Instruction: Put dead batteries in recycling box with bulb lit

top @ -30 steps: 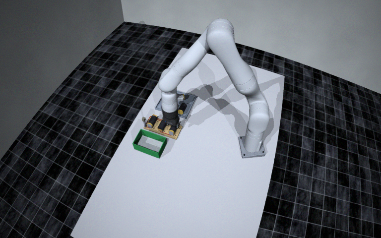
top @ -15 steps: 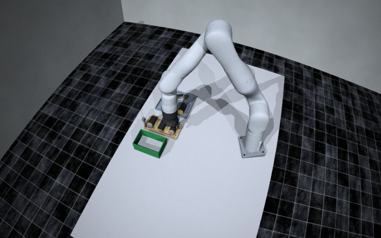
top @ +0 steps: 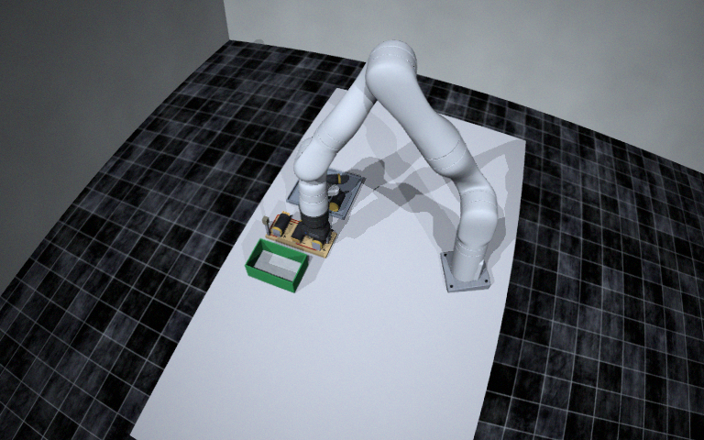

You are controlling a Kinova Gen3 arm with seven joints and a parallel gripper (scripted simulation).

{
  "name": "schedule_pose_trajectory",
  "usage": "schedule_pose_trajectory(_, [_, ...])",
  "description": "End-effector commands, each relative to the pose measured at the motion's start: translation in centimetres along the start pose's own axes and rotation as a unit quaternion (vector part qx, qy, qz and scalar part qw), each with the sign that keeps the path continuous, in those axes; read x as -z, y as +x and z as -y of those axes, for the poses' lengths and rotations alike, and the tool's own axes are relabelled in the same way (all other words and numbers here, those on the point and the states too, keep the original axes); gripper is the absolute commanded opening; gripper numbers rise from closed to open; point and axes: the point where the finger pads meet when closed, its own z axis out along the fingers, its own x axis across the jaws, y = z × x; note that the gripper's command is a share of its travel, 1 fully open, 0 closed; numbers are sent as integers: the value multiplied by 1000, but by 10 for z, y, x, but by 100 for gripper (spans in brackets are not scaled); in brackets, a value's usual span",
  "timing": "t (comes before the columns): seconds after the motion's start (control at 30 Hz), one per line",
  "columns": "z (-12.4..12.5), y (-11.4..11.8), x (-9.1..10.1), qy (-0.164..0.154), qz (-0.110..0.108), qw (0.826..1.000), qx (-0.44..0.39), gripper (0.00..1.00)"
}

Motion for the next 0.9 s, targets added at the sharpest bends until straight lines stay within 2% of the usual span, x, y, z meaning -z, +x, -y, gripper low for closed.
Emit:
schedule_pose_trajectory(0.0, [0,1,-3,0,-1,1000,0,90])
schedule_pose_trajectory(0.43, [0,1,-9,0,-1,1000,0,90])
schedule_pose_trajectory(0.47, [0,1,-9,0,-1,1000,0,57])
schedule_pose_trajectory(0.87, [0,1,-9,0,-1,1000,0,57])
